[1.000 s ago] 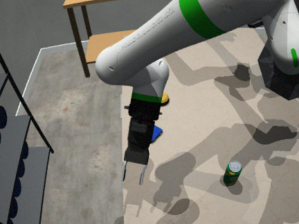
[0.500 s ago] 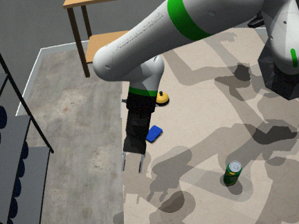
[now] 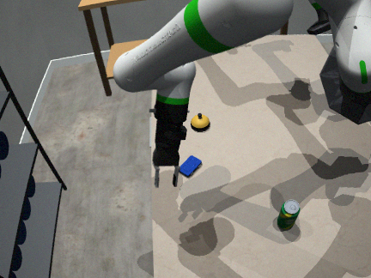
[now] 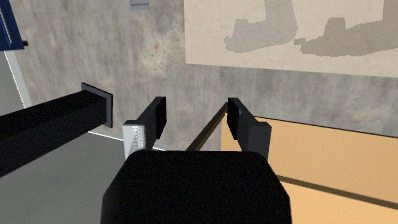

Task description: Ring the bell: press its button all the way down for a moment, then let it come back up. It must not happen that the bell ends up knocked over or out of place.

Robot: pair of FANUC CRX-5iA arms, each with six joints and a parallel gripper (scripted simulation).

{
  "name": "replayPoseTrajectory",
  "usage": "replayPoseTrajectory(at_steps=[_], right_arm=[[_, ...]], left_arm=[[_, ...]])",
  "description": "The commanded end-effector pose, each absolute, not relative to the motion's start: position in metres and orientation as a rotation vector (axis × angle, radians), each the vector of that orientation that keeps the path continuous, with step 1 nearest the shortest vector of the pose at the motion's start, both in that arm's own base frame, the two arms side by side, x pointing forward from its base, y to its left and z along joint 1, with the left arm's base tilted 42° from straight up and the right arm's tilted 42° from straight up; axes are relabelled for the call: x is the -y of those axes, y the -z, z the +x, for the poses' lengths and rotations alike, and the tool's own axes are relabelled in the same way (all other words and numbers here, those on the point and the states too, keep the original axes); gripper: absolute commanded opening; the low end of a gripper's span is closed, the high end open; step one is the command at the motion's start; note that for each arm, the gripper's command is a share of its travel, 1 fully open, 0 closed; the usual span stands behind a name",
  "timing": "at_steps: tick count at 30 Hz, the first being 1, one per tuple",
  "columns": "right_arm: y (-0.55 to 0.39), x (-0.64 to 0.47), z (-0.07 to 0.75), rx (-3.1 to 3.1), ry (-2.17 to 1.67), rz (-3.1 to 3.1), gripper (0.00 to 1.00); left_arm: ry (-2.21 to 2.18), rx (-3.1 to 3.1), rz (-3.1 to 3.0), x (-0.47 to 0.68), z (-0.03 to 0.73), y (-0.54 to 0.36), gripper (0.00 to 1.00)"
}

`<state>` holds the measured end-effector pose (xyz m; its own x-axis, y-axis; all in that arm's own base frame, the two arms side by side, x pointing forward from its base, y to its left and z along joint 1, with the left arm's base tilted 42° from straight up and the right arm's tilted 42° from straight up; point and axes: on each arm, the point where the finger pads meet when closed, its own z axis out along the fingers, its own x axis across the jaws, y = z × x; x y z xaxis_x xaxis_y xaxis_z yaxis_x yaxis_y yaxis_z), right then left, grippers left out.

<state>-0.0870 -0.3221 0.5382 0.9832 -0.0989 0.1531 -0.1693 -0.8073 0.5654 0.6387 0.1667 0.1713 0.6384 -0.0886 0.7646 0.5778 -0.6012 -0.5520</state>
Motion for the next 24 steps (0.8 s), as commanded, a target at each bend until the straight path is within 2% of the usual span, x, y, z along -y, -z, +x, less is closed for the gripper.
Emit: replayPoseTrajectory(at_steps=[1, 24], right_arm=[[-0.539, 0.322, -0.088, 0.188, -0.153, 2.513, 1.0], [-0.539, 0.322, -0.088, 0.188, -0.153, 2.513, 1.0]], left_arm=[[1.036, 0.455, -2.046, -0.146, 0.648, -0.148, 1.0], [1.148, 0.976, -2.248, -0.001, 0.671, 0.003, 1.0]])
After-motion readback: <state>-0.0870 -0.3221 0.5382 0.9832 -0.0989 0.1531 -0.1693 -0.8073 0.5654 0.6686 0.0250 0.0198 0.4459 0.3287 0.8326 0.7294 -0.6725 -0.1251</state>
